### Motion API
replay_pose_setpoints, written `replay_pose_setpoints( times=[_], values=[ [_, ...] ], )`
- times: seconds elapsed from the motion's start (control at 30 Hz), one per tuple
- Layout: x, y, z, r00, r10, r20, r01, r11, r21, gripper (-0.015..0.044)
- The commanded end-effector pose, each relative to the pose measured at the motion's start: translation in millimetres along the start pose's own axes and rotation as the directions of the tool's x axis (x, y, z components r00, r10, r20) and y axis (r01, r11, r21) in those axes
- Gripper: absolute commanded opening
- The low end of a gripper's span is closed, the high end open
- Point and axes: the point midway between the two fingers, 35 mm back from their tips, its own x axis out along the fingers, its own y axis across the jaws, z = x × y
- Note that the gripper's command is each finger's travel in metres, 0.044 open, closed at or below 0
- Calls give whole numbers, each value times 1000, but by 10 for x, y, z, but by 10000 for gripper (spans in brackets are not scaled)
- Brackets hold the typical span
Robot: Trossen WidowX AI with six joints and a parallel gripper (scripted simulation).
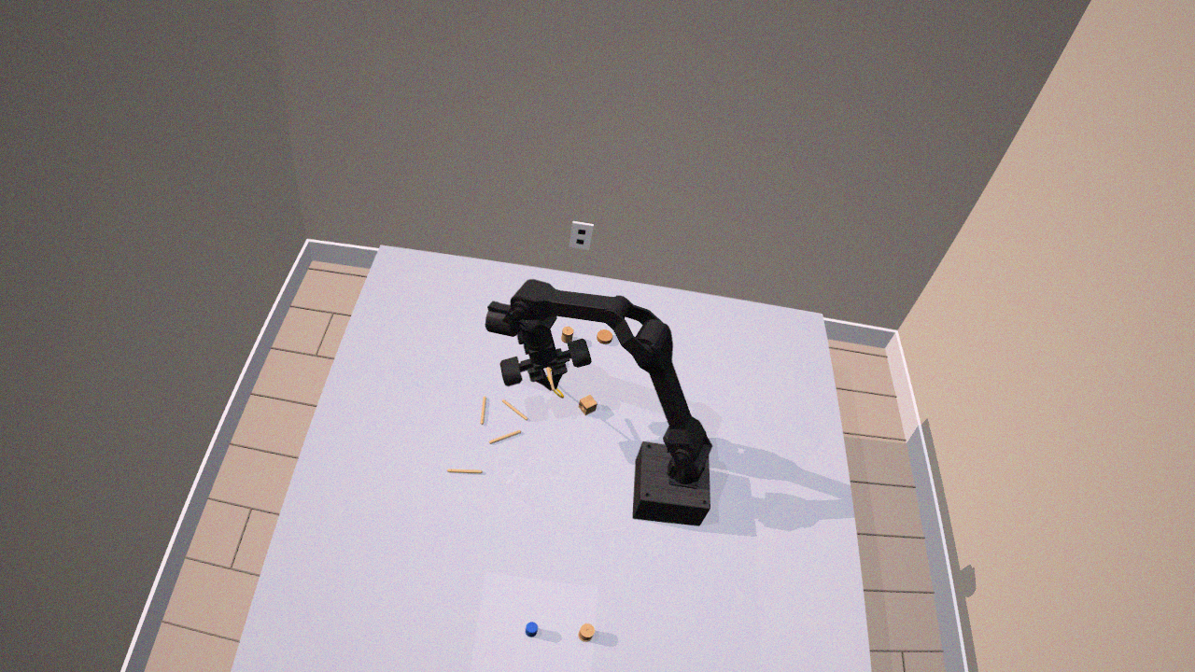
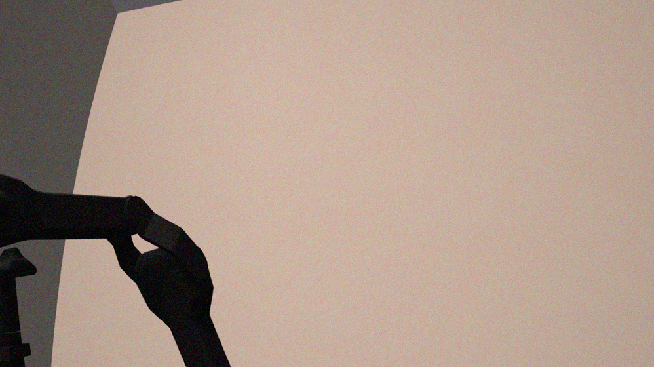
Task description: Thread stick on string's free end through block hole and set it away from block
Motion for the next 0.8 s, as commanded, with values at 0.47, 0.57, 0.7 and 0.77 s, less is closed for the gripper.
replay_pose_setpoints(
  times=[0.47, 0.57, 0.7, 0.77],
  values=[
    [-10, 14, 6, 1000, -9, 14, -1, 807, 590, 0],
    [-11, 16, 7, 1000, -10, 16, -3, 742, 671, 0],
    [-12, 20, 7, 1000, -12, 18, -7, 642, 767, 0],
    [-13, 22, 7, 1000, -12, 20, -9, 588, 809, 0]
  ],
)
